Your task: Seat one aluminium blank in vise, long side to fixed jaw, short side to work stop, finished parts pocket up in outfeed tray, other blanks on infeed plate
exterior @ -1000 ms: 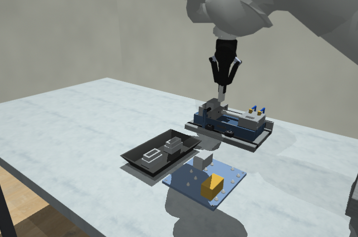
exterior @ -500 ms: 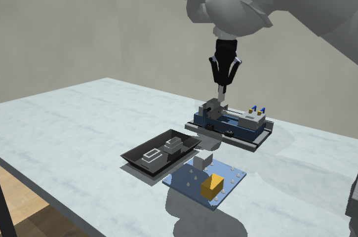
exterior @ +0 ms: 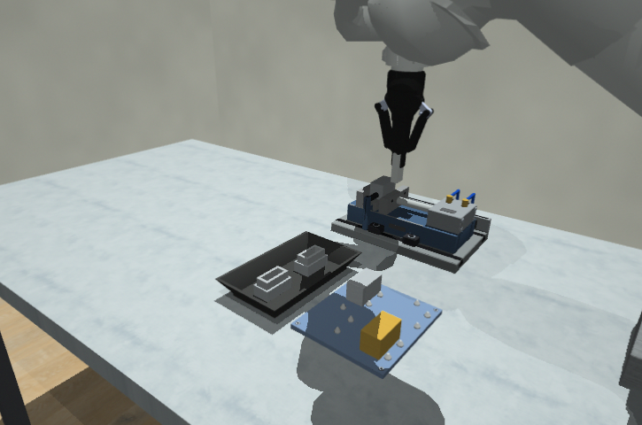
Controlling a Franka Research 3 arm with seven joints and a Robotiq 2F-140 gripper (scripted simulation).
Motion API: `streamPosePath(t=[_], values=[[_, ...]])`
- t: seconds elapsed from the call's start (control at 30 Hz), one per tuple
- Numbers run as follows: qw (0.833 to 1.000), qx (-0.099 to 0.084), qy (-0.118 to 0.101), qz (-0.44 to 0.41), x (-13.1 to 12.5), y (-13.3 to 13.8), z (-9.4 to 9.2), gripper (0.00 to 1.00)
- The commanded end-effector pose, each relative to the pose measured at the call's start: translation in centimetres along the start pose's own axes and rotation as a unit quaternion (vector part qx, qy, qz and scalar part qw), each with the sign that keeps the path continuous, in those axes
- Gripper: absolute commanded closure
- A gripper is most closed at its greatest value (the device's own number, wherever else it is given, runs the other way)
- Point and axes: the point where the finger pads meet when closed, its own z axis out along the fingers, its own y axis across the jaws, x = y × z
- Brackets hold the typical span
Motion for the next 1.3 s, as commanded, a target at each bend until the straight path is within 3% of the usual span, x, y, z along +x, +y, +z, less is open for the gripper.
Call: streamPosePath(t=[0.0, 1.27], values=[[1.000, 0.000, 0.000, -0.001, 0.00, 0.01, 0.20, 1.00], [1.000, 0.000, 0.000, -0.001, 0.00, 0.01, 1.16, 1.00]])
